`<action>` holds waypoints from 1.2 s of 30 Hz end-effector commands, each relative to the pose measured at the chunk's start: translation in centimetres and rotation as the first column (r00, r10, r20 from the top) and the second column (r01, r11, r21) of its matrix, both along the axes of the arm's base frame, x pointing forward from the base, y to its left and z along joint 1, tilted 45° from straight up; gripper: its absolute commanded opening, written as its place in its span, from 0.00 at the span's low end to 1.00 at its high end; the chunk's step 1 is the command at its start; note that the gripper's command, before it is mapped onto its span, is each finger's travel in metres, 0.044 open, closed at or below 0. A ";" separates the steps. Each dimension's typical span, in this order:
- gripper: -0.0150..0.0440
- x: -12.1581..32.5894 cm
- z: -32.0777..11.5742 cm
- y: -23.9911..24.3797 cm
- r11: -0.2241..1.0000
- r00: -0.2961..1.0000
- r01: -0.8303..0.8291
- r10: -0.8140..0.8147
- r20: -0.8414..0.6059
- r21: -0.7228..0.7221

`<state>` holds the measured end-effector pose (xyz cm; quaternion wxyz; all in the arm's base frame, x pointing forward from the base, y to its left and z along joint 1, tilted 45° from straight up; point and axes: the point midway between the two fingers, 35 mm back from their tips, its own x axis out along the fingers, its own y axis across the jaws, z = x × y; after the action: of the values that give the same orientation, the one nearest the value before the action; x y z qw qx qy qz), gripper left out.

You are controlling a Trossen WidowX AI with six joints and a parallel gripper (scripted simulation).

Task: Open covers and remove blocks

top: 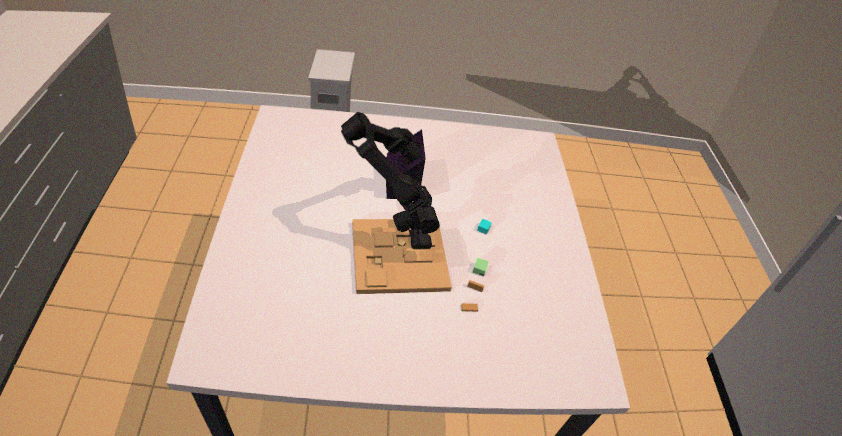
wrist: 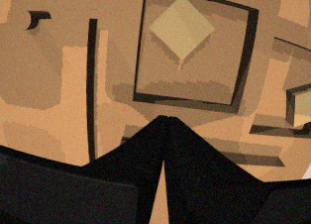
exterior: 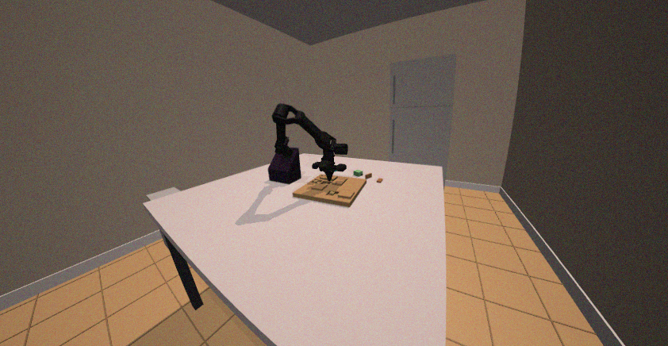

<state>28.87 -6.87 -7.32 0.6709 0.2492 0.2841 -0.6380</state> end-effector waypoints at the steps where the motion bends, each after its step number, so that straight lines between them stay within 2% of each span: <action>1: 0.25 0.5 -0.3 0.5 1.000 1.000 0.000 0.000 0.009 0.005; 36: 0.25 0.6 2.6 3.7 1.000 1.000 -0.001 0.001 0.009 0.009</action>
<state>29.13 -3.75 -5.24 0.6700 0.2481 0.2871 -0.6381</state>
